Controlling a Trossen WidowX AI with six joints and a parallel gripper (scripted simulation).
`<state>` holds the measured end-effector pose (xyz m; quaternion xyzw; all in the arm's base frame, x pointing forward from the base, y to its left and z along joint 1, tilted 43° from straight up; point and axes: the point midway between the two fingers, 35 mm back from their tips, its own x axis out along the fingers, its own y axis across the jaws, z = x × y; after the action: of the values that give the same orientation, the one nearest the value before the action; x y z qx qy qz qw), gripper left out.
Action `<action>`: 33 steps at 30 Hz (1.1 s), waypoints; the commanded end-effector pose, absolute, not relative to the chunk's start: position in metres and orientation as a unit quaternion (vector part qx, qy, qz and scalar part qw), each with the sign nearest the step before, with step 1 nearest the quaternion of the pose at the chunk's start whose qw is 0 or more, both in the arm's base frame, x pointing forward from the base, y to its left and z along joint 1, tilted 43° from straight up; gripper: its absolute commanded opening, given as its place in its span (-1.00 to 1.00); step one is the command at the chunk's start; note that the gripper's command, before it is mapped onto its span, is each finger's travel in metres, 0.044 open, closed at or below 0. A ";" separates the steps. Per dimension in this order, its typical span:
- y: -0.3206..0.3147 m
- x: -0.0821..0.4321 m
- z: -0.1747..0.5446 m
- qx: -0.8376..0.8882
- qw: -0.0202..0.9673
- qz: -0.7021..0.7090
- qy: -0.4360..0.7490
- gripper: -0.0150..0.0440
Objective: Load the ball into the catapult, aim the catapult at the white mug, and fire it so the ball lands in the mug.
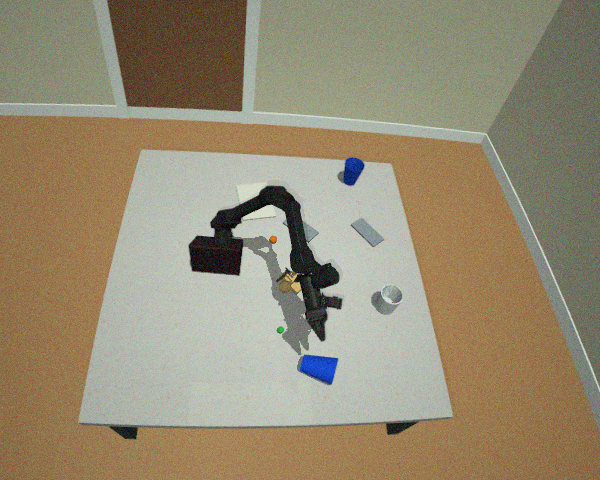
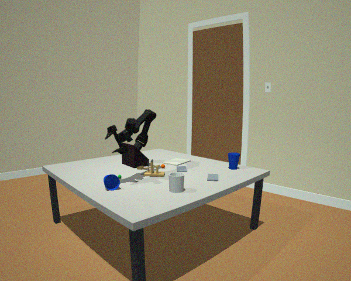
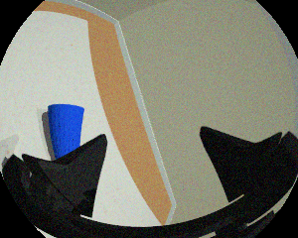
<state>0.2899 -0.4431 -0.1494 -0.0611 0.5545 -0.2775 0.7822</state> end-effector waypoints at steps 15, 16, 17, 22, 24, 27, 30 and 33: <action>-0.318 0.335 -0.119 -0.066 0.801 0.034 0.594 1.00; -0.311 0.336 -0.116 -0.065 0.801 0.051 0.593 1.00; -0.303 0.337 -0.113 -0.064 0.800 0.069 0.592 1.00; -0.265 0.341 -0.095 -0.057 0.795 0.151 0.584 1.00; -0.249 0.342 -0.087 -0.053 0.793 0.183 0.579 1.00; -0.225 0.342 -0.073 -0.046 0.788 0.231 0.569 1.00; -0.201 0.342 -0.057 -0.038 0.782 0.278 0.557 1.00; -0.177 0.340 -0.040 -0.027 0.775 0.322 0.543 1.00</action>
<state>0.3425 -0.2051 -0.0581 -0.0388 0.5584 0.2700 0.7835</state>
